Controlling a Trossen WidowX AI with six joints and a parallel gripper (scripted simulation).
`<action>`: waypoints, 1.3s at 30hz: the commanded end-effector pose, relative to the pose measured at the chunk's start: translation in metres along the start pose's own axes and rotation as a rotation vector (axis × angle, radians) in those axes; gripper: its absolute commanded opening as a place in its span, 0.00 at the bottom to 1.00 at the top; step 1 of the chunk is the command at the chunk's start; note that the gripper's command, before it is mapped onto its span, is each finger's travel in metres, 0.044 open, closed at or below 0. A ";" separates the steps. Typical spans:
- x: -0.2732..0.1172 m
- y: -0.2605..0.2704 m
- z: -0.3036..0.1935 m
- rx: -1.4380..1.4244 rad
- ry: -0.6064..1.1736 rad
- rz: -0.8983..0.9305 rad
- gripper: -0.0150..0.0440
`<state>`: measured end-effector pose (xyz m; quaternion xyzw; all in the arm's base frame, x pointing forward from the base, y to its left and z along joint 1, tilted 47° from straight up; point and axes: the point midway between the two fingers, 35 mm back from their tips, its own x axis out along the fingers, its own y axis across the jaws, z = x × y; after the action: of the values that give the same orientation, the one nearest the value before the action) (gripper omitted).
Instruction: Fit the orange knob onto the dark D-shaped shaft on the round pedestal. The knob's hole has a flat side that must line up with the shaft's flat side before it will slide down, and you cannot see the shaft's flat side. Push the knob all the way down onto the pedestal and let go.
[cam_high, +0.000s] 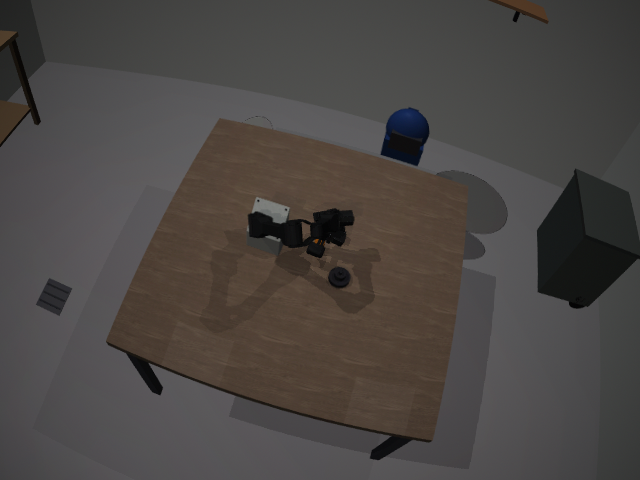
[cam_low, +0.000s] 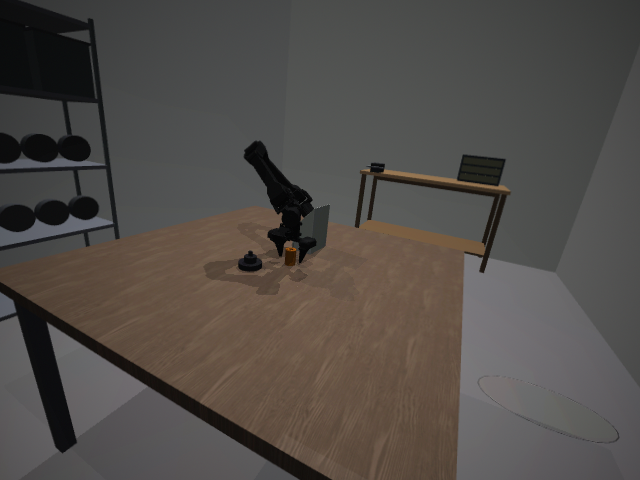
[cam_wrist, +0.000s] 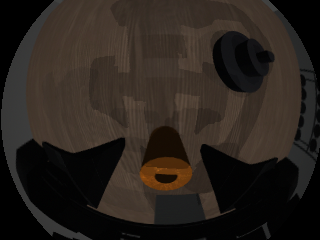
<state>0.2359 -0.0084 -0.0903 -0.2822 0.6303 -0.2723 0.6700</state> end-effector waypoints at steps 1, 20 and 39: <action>0.009 -0.002 -0.003 -0.006 0.006 -0.009 1.00; 0.011 -0.002 -0.004 -0.006 0.006 -0.009 0.49; -0.084 0.020 0.011 -0.009 0.005 0.009 0.25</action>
<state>0.2424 0.0465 -0.0603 -0.2851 0.6347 -0.2667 0.6669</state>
